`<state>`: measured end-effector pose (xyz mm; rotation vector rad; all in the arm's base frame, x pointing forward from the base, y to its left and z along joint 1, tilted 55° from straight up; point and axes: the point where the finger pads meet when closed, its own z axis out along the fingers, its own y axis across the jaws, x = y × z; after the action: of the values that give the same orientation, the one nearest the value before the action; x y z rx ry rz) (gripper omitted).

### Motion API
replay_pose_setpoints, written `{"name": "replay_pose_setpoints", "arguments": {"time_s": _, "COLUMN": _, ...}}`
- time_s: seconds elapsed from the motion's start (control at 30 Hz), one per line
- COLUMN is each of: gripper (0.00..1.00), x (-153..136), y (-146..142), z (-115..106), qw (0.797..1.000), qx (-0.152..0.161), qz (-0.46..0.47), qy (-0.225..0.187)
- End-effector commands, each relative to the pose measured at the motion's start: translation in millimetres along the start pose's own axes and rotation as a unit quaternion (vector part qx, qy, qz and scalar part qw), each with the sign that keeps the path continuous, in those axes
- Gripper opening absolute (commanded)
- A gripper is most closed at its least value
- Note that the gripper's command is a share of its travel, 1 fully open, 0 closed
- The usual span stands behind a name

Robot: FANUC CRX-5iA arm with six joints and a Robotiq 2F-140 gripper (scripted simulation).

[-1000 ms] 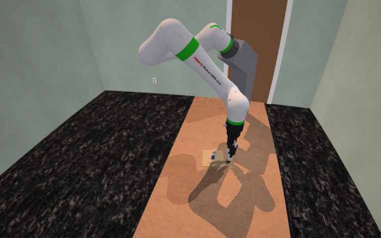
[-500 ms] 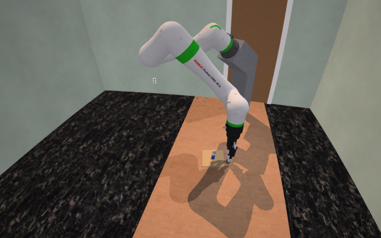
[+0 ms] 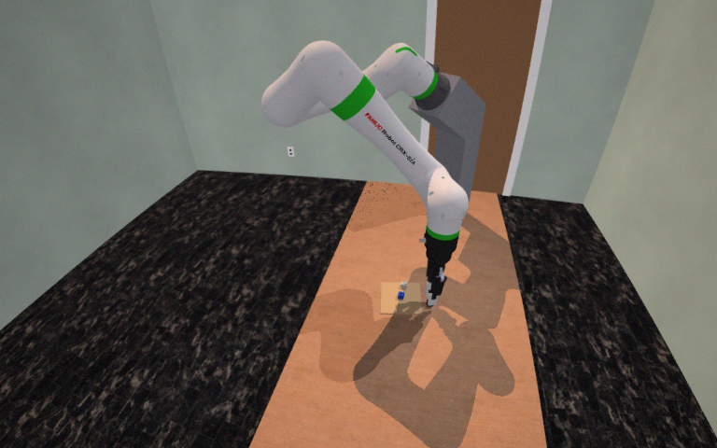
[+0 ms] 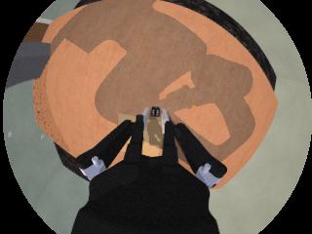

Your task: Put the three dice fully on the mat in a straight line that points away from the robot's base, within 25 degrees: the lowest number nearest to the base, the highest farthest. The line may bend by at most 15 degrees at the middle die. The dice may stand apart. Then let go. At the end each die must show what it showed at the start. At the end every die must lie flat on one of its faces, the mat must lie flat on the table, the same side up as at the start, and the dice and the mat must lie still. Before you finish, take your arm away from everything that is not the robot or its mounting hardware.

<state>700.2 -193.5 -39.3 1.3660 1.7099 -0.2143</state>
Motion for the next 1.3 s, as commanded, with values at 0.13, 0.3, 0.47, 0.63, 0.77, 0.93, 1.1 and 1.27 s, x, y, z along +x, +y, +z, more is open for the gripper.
{"name": "replay_pose_setpoints", "arguments": {"time_s": 0.13, "gripper": 0.21, "x": 0.1, "y": 0.1, "z": -0.1, "qw": 1.000, "qx": 0.000, "qz": 0.000, "qy": 0.000}}
{"name": "replay_pose_setpoints", "arguments": {"time_s": 0.3, "gripper": 0.21, "x": 0.1, "y": 0.1, "z": -0.1, "qw": 1.000, "qx": 0.000, "qz": 0.000, "qy": 0.000}}
{"name": "replay_pose_setpoints", "arguments": {"time_s": 0.47, "gripper": 0.21, "x": 0.1, "y": 0.1, "z": -0.1, "qw": 1.000, "qx": 0.000, "qz": 0.000, "qy": 0.000}}
{"name": "replay_pose_setpoints", "arguments": {"time_s": 0.63, "gripper": 0.21, "x": 0.1, "y": 0.1, "z": -0.1, "qw": 1.000, "qx": 0.000, "qz": 0.000, "qy": 0.000}}
{"name": "replay_pose_setpoints", "arguments": {"time_s": 0.77, "gripper": 0.21, "x": 0.1, "y": 0.1, "z": -0.1, "qw": 1.000, "qx": 0.000, "qz": 0.000, "qy": 0.000}}
{"name": "replay_pose_setpoints", "arguments": {"time_s": 0.93, "gripper": 0.21, "x": 0.1, "y": 0.1, "z": -0.1, "qw": 1.000, "qx": 0.000, "qz": 0.000, "qy": 0.000}}
{"name": "replay_pose_setpoints", "arguments": {"time_s": 1.1, "gripper": 0.21, "x": 0.1, "y": 0.1, "z": 0.8, "qw": 1.000, "qx": 0.000, "qz": 0.000, "qy": 0.000}}
{"name": "replay_pose_setpoints", "arguments": {"time_s": 1.27, "gripper": 0.21, "x": 0.1, "y": 0.1, "z": 5.3, "qw": 1.000, "qx": 0.000, "qz": 0.000, "qy": 0.000}}
